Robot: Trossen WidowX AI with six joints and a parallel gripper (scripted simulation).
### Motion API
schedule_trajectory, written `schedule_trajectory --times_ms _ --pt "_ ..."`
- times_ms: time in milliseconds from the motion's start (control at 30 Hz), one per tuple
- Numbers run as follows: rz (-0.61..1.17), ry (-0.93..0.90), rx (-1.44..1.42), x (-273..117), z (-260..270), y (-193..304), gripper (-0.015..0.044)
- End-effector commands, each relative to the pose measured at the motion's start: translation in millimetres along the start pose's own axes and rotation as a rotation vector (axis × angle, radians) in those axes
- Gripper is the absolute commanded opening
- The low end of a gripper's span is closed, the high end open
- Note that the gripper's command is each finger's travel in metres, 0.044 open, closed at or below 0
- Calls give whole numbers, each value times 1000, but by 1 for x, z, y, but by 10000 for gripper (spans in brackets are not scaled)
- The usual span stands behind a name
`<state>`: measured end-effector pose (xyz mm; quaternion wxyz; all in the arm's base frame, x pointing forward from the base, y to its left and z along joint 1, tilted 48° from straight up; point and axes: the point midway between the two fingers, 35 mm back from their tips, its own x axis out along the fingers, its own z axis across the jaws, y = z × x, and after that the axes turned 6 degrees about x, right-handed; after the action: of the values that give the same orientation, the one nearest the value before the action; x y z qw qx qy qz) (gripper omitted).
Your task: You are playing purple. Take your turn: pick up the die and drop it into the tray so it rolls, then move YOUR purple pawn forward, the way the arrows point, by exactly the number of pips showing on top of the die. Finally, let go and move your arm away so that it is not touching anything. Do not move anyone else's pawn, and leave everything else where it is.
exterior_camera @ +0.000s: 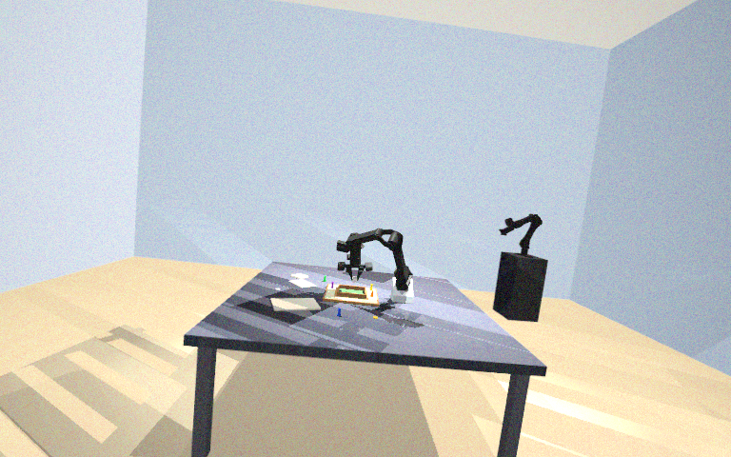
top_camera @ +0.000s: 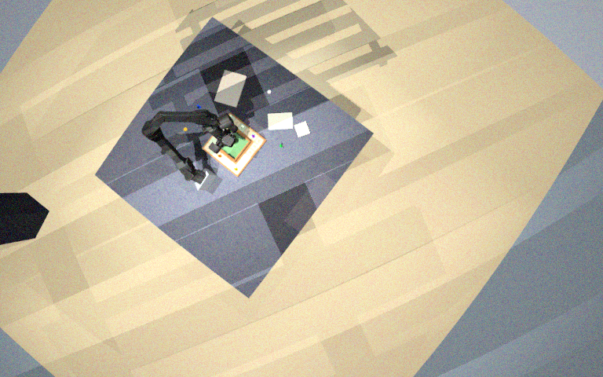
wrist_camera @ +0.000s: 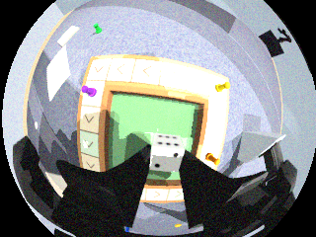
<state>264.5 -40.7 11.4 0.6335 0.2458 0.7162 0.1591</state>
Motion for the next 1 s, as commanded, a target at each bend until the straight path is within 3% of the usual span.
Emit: schedule_trajectory --times_ms 0,500,633,767,967 --pt "-120 7 5 3 -3 -1 0" --pt "-576 -133 38 5 -3 -1 0" --pt "-593 -145 40 -2 -2 2 0" --pt "-593 -145 40 -36 3 18 0" --pt "-593 -145 40 -36 1 19 0"
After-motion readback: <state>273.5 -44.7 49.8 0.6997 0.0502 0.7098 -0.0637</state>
